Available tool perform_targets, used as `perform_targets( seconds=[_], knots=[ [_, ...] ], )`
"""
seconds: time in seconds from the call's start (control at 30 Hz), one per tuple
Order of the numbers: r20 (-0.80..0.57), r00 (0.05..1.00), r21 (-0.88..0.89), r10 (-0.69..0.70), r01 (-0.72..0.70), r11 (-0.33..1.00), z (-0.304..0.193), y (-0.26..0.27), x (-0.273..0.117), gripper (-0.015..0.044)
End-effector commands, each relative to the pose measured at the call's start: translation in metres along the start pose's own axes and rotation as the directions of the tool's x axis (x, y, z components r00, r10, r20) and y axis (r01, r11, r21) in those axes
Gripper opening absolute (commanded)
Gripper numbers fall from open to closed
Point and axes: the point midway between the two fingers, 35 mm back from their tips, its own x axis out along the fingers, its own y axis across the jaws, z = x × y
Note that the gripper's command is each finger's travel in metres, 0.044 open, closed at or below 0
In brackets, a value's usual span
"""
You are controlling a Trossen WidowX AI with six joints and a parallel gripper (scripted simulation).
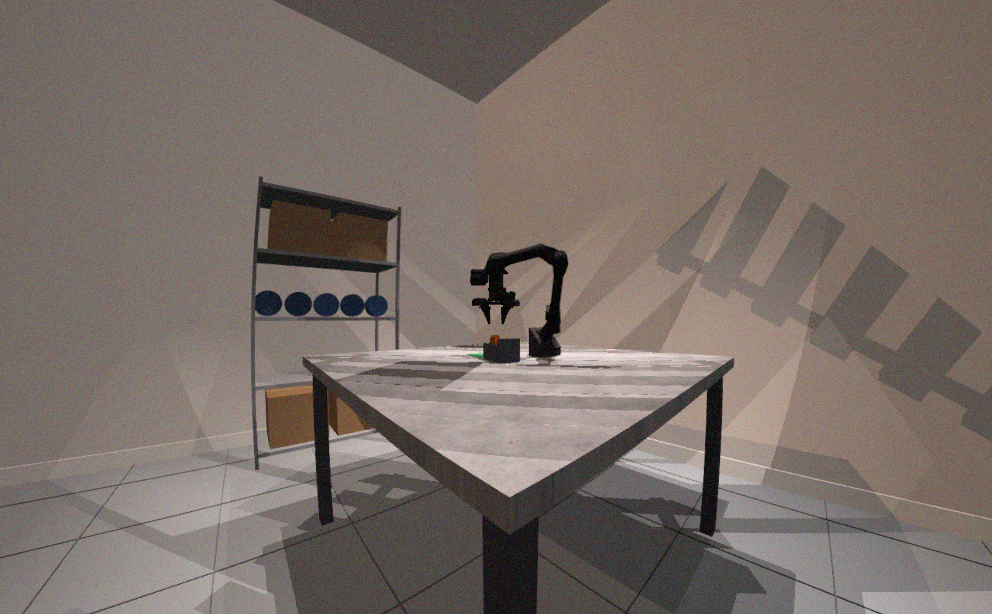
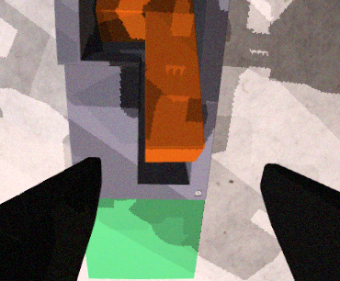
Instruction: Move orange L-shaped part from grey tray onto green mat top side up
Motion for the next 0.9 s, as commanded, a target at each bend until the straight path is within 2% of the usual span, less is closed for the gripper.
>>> perform_targets(
  seconds=[0.0, 0.1, 0.87],
  knots=[
    [-0.002, 1.000, -0.013, 0.005, -0.005, 1.000, -0.001, 0.001, 0.012, 0.0280],
    [-0.001, 1.000, -0.013, 0.005, -0.005, 1.000, -0.001, 0.001, 0.026, 0.0280],
    [-0.001, 1.000, -0.013, 0.005, -0.005, 1.000, -0.001, 0.000, 0.058, 0.0280]
  ],
)
